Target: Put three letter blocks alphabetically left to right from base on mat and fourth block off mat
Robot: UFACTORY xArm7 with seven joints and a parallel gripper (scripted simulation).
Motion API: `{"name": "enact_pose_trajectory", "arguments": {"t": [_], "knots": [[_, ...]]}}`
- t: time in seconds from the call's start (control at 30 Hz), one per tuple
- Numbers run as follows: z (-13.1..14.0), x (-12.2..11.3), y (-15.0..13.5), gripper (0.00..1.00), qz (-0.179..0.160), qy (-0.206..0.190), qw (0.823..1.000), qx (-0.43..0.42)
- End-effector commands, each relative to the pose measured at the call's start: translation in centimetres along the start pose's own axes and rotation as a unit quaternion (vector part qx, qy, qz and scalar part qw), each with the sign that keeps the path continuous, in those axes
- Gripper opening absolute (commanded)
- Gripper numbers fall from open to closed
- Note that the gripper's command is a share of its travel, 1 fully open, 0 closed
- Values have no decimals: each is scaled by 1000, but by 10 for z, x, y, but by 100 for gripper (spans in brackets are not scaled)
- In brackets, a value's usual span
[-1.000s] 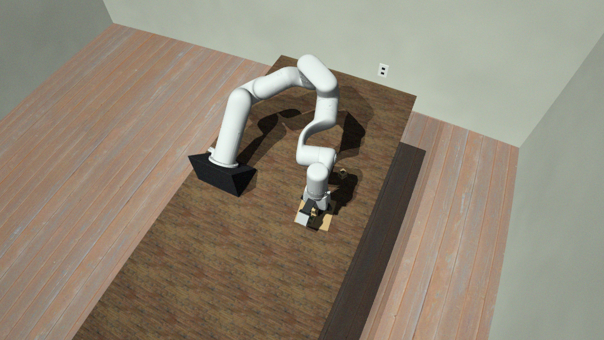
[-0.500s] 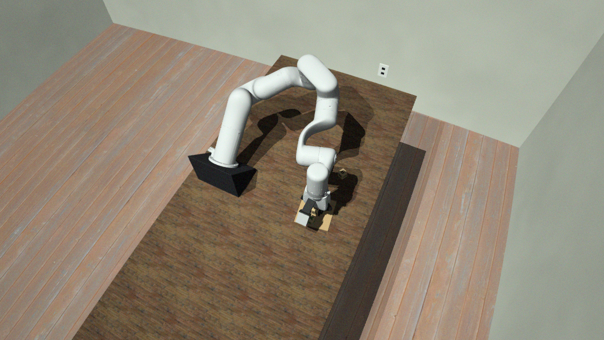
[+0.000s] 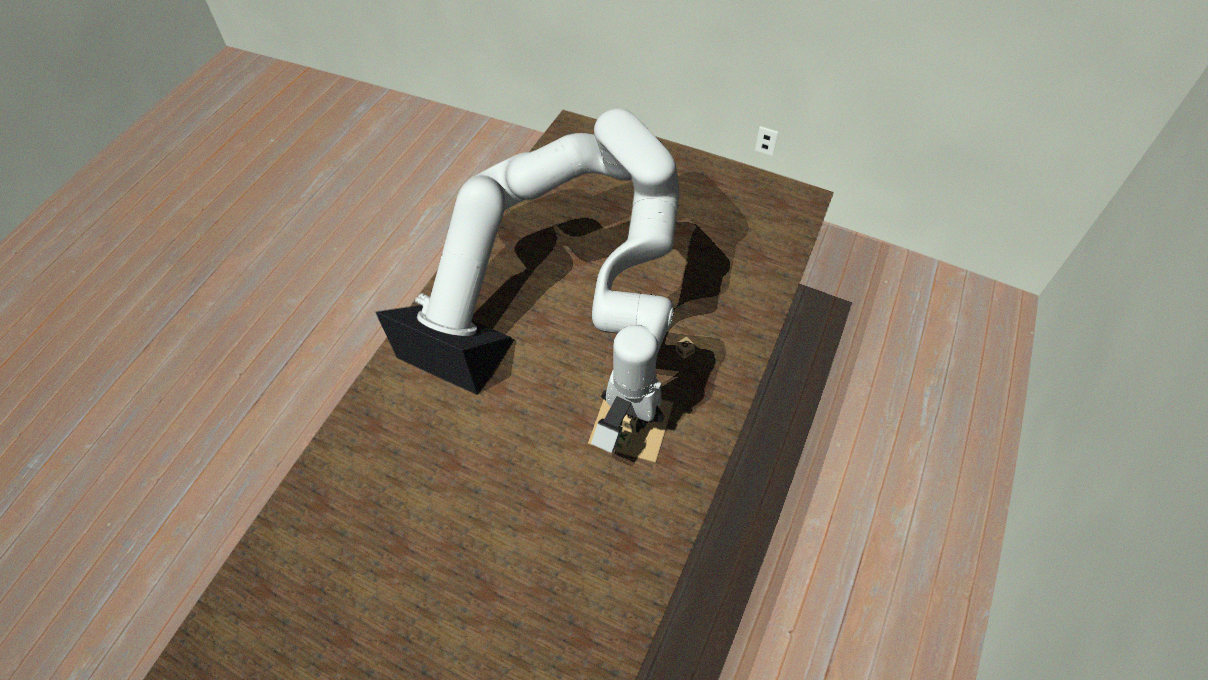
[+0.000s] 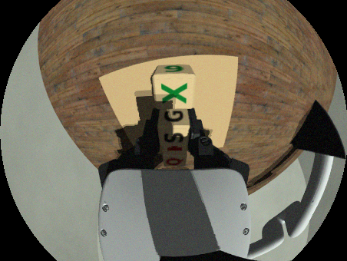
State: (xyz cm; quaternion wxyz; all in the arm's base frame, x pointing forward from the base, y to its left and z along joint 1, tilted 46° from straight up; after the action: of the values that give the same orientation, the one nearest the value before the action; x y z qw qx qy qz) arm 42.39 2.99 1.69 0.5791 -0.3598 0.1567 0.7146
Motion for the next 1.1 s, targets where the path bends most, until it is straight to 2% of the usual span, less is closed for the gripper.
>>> {"name": "enact_pose_trajectory", "arguments": {"t": [0.0,0.43,0.47,0.53,0.57,0.63,0.67,0.8,0.83,0.9,0.93,1.07], "knots": [[-1,-2,-1,27,-2,2,1000,0],[-1,-2,-1,27,-2,2,1000,0],[-1,-2,-1,31,-2,2,1000,0],[-1,-2,-1,31,-2,2,1000,0],[-1,-2,-1,35,-2,2,1000,0],[-1,-2,-1,35,-2,2,1000,0],[-1,-2,-1,39,-2,2,1000,0],[-1,-2,-1,39,-2,2,1000,0],[-1,-2,-1,43,-2,2,1000,0],[-1,-2,-1,43,-2,2,1000,0],[-1,-2,-1,47,-2,2,1000,0],[-1,-2,-1,47,-2,2,1000,0]]}}
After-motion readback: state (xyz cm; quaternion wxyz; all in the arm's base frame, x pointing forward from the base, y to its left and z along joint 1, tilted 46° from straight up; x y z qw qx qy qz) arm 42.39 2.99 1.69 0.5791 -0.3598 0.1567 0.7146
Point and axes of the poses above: the point where the finger pads meet when closed, its own x axis out along the fingers, its own y axis across the jaws, z = x × y, the point moved 9 cm from there along -x, back along the fingers, and after that the axes turned 15 degrees about -x, right-handed, at the moved point
